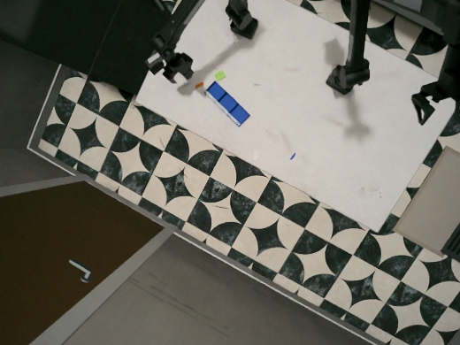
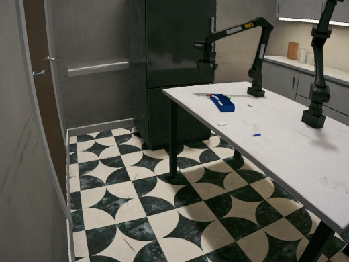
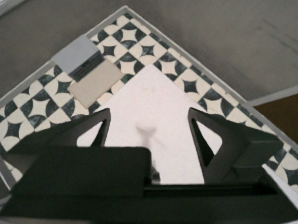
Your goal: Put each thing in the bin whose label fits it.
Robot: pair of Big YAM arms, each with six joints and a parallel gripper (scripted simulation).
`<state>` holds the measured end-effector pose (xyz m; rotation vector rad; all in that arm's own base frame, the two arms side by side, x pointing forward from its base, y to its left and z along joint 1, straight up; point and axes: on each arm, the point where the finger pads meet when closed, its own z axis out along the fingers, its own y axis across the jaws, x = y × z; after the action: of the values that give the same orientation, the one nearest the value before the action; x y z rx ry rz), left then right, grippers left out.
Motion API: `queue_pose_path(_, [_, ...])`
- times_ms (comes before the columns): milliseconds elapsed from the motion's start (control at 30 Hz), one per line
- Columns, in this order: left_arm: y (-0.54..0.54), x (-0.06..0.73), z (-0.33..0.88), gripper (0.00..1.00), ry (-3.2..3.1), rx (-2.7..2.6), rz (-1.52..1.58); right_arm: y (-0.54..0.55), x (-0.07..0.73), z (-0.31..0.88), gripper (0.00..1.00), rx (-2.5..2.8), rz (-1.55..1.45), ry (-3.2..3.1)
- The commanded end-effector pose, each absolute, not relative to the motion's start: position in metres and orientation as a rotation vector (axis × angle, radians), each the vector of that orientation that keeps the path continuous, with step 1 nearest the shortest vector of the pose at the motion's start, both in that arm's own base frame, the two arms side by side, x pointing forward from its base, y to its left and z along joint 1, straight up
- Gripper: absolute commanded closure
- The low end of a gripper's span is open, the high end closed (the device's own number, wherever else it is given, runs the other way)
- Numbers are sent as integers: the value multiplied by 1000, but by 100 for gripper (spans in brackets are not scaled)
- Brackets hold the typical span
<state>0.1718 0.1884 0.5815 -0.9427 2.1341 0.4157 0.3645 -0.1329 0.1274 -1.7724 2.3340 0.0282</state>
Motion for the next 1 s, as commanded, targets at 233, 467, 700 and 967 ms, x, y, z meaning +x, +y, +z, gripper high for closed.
queue_pose_path(233, [172,172,603,0,2114,-876,416,-134,367,131,0,-1771,16,2329])
queue_pose_path(467, [172,172,603,0,2114,-876,416,-134,367,131,0,-1771,16,2329])
queue_pose_path(700, [172,172,603,0,2114,-876,416,-133,365,127,0,-1772,28,2334])
queue_pose_path(967, [172,172,603,0,2114,-876,416,-133,365,127,0,-1772,28,2334])
